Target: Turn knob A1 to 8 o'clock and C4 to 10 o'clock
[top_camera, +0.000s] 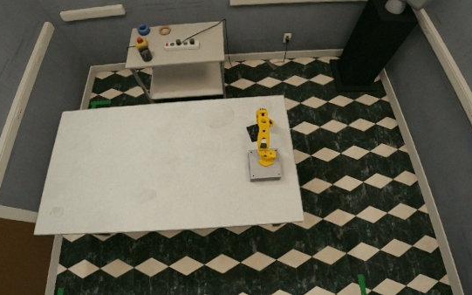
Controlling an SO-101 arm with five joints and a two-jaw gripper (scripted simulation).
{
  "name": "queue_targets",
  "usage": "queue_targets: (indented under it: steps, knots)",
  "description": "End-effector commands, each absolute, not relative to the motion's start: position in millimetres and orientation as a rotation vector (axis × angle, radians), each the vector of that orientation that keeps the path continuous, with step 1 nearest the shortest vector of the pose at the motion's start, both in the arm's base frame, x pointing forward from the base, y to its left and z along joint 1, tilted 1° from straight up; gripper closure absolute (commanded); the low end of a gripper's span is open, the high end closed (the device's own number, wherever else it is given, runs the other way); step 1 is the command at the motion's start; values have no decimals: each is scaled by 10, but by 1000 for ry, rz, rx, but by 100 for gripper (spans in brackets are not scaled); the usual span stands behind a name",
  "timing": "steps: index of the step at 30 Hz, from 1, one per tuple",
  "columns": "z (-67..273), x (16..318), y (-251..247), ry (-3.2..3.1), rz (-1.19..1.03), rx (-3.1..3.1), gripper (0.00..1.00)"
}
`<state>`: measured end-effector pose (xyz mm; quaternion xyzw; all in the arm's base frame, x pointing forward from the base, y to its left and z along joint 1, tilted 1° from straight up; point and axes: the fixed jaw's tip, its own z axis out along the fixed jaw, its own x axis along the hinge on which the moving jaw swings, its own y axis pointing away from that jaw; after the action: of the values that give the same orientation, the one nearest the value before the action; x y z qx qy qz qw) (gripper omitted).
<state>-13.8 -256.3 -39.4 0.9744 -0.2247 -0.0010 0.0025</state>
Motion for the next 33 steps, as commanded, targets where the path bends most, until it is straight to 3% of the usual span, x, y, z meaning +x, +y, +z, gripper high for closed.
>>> queue_targets:
  steps: [1,33]
  knots:
    - [-318,-135,-2534,-698,-2,3070,92]
    - [-113,-137,-2506,-698,-2,3070,92]
